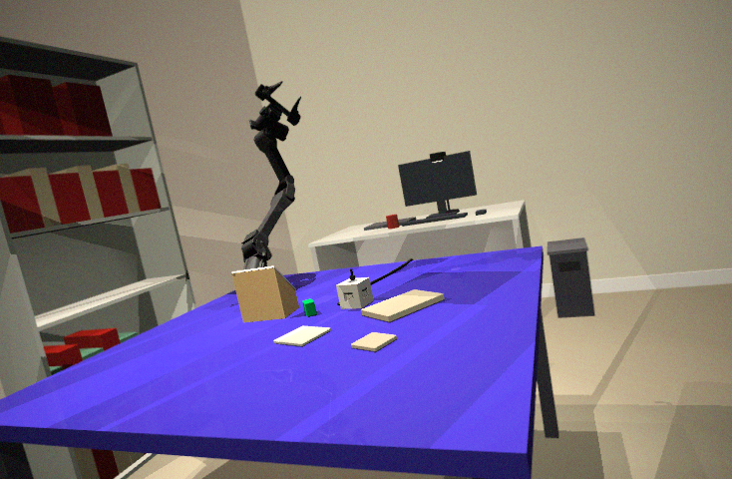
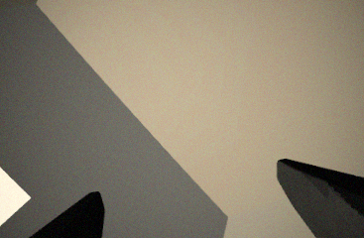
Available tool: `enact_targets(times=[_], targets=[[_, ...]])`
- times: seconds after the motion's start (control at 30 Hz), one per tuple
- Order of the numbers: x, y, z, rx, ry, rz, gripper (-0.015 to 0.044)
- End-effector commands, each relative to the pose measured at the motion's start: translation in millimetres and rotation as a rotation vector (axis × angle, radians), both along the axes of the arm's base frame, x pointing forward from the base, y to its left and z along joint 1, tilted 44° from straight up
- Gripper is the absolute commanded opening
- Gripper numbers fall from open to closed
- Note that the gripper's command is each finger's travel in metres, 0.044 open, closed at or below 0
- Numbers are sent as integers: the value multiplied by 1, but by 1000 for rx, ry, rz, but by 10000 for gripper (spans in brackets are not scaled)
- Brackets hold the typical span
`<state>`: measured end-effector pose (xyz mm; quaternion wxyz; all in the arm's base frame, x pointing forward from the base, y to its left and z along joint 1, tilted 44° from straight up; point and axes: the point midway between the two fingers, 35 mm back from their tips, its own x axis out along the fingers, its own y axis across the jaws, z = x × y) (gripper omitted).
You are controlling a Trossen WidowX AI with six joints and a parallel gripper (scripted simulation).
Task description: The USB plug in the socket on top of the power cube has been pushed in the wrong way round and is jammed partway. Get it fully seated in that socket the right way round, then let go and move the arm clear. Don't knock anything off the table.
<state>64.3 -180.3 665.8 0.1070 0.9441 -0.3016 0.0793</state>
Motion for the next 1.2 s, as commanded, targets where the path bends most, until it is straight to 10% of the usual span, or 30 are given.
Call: enact_targets(times=[0.0, 0.37, 0.67, 1.17], targets=[[-1, -1, 0, 7, -14, 0, 426], [24, -102, -43, 503, -442, 235, 440], [111, -180, -168, 1171, -548, 304, 440], [266, -129, -385, 2034, -229, 155, 440]])
